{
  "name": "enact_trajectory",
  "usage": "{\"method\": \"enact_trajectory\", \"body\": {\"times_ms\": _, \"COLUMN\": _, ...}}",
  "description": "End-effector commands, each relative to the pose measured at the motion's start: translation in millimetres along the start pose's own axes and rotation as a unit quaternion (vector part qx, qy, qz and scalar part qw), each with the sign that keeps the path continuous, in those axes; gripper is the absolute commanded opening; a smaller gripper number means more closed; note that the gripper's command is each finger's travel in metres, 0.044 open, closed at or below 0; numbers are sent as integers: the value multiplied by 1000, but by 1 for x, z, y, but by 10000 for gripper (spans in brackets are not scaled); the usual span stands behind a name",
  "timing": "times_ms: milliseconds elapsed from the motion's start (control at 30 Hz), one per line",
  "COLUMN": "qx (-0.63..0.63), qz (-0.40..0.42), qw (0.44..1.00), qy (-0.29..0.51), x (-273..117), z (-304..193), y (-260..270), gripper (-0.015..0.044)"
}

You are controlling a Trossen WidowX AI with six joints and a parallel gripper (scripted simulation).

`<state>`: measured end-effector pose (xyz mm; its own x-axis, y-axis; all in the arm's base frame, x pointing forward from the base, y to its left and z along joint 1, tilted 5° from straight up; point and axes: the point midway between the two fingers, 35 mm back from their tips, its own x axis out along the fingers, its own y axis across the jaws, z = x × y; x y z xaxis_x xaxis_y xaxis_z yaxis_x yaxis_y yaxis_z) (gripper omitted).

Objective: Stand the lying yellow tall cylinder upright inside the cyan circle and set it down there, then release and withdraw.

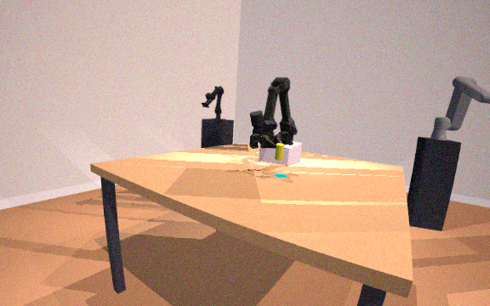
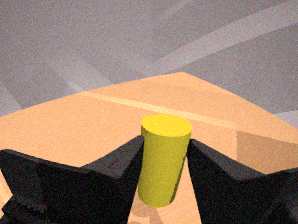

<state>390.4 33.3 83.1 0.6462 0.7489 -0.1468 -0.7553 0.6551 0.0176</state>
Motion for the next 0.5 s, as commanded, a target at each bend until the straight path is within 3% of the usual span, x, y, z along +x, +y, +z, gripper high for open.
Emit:
{"method": "enact_trajectory", "body": {"times_ms": 0, "qx": -1, "qz": 6, "qw": 1000, "qy": -8, "x": -4, "z": 0, "y": 4, "gripper": 105}}
{"method": "enact_trajectory", "body": {"times_ms": 467, "qx": -15, "qz": 23, "qw": 999, "qy": -31, "x": -16, "z": 2, "y": 15, "gripper": 105}}
